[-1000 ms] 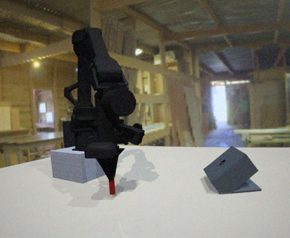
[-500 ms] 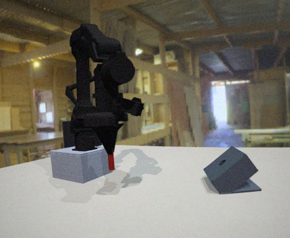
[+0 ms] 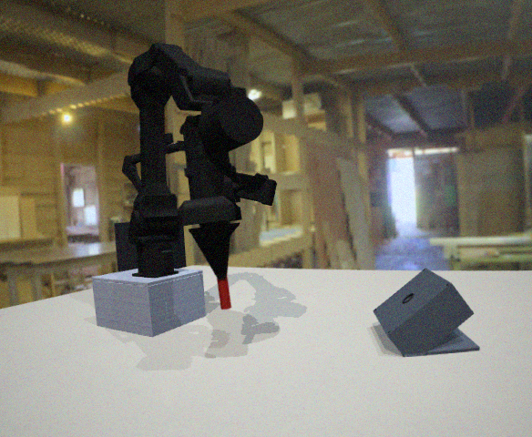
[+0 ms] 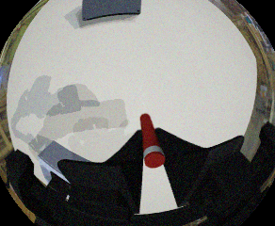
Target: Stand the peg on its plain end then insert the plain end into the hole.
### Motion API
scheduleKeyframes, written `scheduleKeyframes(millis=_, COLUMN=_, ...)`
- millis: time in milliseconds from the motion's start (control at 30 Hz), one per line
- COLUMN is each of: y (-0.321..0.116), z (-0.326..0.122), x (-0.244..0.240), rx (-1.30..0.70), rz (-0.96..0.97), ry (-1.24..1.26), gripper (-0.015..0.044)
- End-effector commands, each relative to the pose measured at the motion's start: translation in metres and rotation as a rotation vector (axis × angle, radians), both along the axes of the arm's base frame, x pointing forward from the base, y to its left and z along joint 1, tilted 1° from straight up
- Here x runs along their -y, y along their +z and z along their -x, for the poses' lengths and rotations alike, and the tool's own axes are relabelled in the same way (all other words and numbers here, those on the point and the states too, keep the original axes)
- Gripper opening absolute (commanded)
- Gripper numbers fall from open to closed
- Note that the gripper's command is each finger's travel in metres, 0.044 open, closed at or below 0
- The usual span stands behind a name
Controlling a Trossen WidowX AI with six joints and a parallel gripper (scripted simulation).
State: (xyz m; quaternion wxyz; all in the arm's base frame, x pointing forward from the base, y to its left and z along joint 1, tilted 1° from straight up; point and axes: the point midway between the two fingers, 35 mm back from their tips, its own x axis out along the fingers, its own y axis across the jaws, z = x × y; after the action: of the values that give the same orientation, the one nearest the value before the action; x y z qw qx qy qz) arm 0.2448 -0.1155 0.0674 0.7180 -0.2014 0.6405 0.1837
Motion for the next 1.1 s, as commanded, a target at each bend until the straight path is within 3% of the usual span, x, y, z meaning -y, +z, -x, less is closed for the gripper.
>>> scheduleKeyframes(millis=0, y=0.002, z=-0.009, x=-0.005, rx=0.035, rz=0.001, ry=0.05, gripper=0.0)
scheduleKeyframes(millis=1067, y=0.016, z=-0.067, x=-0.051, rx=0.281, rz=0.026, ry=0.426, gripper=0.0)
